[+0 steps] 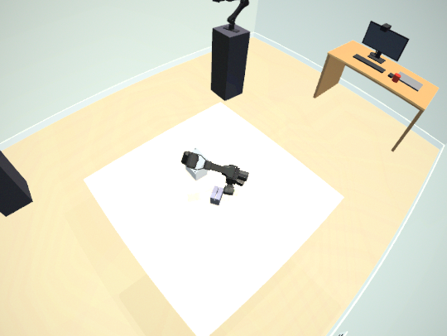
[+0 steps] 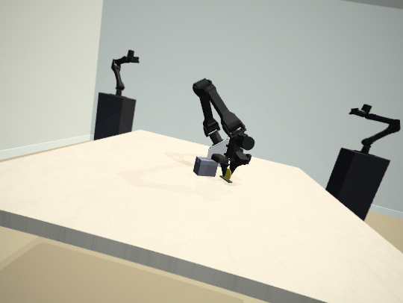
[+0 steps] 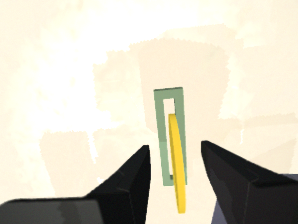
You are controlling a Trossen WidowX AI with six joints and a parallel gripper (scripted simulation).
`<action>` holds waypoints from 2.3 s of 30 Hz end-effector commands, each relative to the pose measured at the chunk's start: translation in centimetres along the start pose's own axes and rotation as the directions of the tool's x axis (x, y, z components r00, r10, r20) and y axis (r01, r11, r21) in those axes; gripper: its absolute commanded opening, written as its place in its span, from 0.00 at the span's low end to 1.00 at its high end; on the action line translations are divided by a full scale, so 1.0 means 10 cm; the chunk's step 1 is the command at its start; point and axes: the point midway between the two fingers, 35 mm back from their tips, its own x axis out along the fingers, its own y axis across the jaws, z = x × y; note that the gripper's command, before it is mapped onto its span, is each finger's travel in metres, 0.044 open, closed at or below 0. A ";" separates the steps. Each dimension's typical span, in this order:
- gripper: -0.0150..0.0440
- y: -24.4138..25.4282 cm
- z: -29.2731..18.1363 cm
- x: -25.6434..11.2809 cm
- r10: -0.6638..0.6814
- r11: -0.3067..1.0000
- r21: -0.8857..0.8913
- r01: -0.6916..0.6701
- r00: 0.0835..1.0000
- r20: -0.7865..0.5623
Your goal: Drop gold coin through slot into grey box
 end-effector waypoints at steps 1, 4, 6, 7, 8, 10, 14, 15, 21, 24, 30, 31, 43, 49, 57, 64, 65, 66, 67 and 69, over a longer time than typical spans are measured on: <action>0.53 0.01 -0.02 0.06 -0.004 1.000 -0.009 0.004 1.000 -0.004; 0.53 0.01 -0.02 0.09 -0.005 1.000 -0.009 0.005 1.000 -0.005; 0.44 0.01 -0.02 0.09 -0.005 1.000 -0.009 0.005 1.000 -0.005; 0.39 0.01 -0.02 0.09 -0.005 1.000 -0.009 0.005 1.000 -0.005; 0.35 0.01 -0.02 0.09 -0.005 1.000 -0.009 0.005 1.000 -0.005; 0.26 0.01 -0.02 0.09 -0.005 1.000 -0.009 0.005 1.000 -0.005; 0.25 0.01 -0.02 0.09 -0.005 1.000 -0.009 0.005 1.000 -0.005; 0.25 0.01 -0.02 0.09 -0.005 1.000 -0.009 0.005 1.000 -0.005; 0.25 0.01 0.01 0.06 -0.004 1.000 0.001 0.004 1.000 0.007; 0.25 0.02 0.05 0.01 -0.002 1.000 0.020 0.002 1.000 0.030; 0.25 0.02 0.06 -0.09 -0.001 1.000 0.017 0.000 1.000 0.028; 0.25 0.02 0.07 -0.12 -0.001 1.000 0.016 0.000 1.000 0.028; 0.25 0.02 0.06 -0.41 0.002 1.000 0.005 -0.002 1.000 0.018; 0.25 0.02 0.05 -0.56 0.002 1.000 0.000 -0.002 1.000 0.012; 0.25 0.02 0.02 -0.76 0.000 1.000 -0.006 0.000 1.000 0.003; 0.25 0.02 -0.01 -0.87 -0.001 1.000 -0.016 0.001 1.000 -0.002; 0.25 0.02 -0.01 -0.87 -0.001 0.999 -0.033 0.001 1.000 -0.002; 0.25 0.02 -0.01 -0.87 -0.001 0.998 -0.061 0.001 1.000 -0.002; 0.25 0.02 -0.01 -0.87 -0.001 0.995 -0.096 0.001 1.000 -0.002; 0.25 0.03 -0.01 -0.87 -0.001 0.986 -0.165 0.001 1.000 -0.002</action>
